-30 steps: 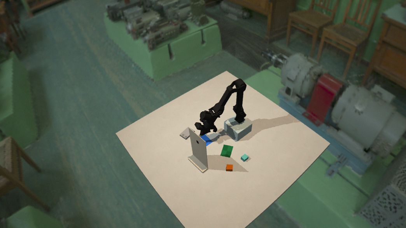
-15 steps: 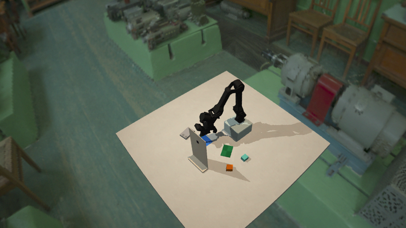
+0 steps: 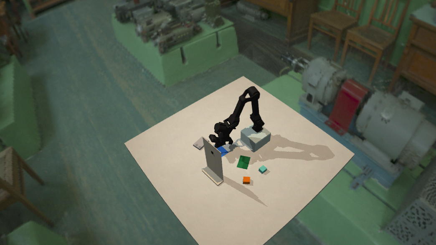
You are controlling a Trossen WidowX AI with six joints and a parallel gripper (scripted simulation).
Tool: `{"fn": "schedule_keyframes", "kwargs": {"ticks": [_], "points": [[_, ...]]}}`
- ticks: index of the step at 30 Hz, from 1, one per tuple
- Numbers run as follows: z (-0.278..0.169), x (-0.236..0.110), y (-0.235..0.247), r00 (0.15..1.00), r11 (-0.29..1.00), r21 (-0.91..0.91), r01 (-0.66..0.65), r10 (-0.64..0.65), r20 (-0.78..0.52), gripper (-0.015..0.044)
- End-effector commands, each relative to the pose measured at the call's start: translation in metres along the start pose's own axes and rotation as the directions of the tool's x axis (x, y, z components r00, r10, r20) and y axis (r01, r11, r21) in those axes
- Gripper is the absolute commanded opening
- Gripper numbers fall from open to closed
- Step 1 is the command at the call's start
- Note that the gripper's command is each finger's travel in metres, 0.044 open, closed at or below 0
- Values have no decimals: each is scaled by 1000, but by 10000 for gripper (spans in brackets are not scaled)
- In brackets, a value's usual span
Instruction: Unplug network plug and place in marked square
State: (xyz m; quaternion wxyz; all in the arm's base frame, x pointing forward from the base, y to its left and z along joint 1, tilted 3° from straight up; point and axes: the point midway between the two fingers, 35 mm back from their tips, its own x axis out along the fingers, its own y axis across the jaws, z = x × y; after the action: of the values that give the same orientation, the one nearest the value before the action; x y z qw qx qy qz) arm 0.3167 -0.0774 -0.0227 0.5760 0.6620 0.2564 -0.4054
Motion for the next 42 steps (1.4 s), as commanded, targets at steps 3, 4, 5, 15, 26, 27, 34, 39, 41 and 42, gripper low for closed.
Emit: {"fn": "schedule_keyframes", "kwargs": {"ticks": [3, 4, 5, 15, 26, 27, 34, 39, 41, 42], "points": [[1, 6, -6, 1000, 1000, -6, 5, -5, 4, 0], [1, 7, -6, 1000, 1000, -6, 5, -5, 4, 0], [1, 7, -7, 1000, 1000, -6, 5, -5, 4, 0], [1, 16, -14, 1000, 1000, -5, 5, -5, 4, 0], [1, 24, -22, 1000, 1000, -5, 5, -5, 3, 0], [1, 25, -23, 1000, 1000, -5, 5, -5, 3, 0], [0, 27, -23, 1000, 1000, -5, 5, -5, 3, 0], [-1, 27, -23, 1000, 1000, -3, 4, -4, 0, 0], [-1, 27, -23, 1000, 1000, -3, 4, -4, 0, 0], [-1, 27, -23, 1000, 1000, -3, 4, -4, 0, 0]]}}
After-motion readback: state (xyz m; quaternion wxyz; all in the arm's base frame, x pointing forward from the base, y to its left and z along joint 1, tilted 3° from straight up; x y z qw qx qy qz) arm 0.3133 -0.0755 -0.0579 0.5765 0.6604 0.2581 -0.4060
